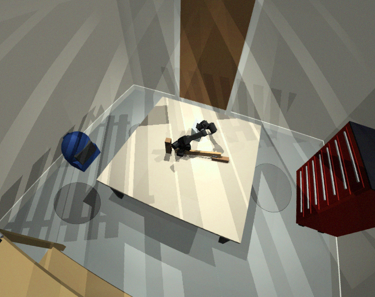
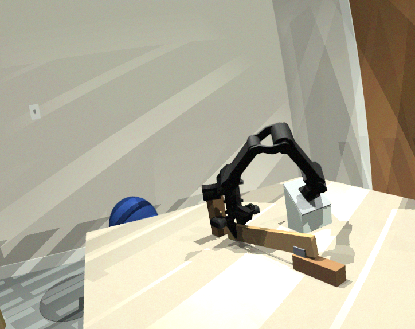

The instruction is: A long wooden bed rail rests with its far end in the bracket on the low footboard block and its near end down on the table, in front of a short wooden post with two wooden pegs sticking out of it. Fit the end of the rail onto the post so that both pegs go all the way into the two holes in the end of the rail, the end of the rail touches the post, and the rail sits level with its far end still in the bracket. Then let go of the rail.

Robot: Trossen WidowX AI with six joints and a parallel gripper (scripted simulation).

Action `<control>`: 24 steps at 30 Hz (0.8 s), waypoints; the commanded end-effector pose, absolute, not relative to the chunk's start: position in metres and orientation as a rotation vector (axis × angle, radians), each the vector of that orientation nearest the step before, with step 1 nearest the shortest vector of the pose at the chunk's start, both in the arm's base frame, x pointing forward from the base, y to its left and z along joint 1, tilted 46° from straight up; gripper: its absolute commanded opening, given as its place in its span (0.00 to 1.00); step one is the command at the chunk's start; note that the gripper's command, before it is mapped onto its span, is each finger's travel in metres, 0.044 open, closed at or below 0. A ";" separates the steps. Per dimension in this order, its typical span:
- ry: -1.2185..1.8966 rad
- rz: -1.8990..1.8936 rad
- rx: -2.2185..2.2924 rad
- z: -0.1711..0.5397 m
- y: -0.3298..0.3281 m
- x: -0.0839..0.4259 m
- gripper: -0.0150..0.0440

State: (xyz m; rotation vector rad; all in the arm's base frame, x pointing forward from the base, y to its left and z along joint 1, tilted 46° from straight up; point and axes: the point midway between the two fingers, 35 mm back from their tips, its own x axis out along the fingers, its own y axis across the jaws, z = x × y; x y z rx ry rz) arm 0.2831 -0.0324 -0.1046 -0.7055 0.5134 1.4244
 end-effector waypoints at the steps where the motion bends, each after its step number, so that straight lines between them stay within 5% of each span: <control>1: 0.514 1.421 -0.699 -0.104 -0.032 0.283 0.34; 6: 0.514 1.421 -0.699 -0.104 -0.032 0.283 0.25; 24: 0.514 1.421 -0.699 -0.102 -0.035 0.283 0.25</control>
